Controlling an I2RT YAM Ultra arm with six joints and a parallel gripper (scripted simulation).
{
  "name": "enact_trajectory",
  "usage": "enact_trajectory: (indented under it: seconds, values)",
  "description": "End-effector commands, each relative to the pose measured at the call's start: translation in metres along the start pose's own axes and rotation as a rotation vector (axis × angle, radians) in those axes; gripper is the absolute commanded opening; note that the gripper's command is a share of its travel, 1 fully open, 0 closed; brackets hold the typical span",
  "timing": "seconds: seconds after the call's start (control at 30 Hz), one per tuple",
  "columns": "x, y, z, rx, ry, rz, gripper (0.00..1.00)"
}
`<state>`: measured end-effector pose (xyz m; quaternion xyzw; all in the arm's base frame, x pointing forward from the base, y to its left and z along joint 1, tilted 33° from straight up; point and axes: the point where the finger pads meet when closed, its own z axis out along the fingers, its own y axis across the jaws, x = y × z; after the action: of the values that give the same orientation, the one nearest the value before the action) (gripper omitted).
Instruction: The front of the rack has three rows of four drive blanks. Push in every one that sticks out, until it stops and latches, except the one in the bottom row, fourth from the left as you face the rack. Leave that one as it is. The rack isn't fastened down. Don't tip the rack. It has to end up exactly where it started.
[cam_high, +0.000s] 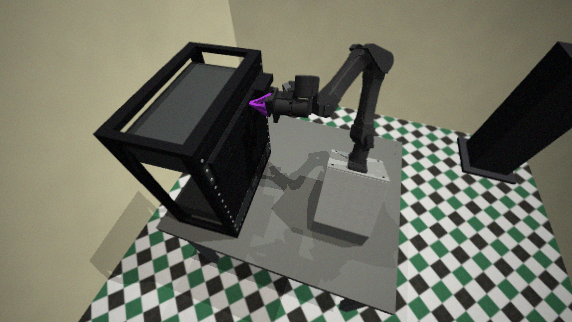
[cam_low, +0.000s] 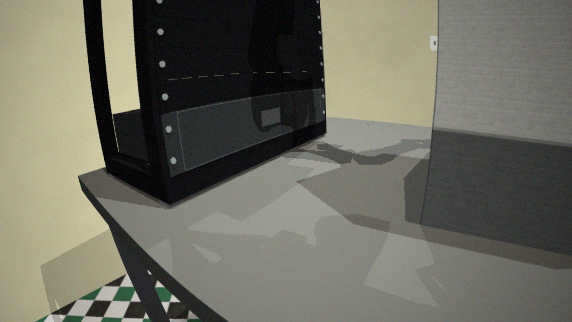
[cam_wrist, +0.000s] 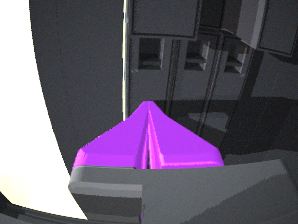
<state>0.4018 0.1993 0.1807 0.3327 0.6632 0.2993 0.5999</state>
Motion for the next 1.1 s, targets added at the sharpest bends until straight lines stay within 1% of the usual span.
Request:
enact_trajectory:
  seconds: [0.0,0.27,1.07]
  values:
    - [-0.0048,0.0463,0.0082,-0.113,0.004,0.067,0.00]
    - [-0.0080,0.0437,0.0153,-0.104,-0.003,0.065,0.00]
    - [-0.0080,0.0438,0.0154,-0.104,-0.003,0.065,0.00]
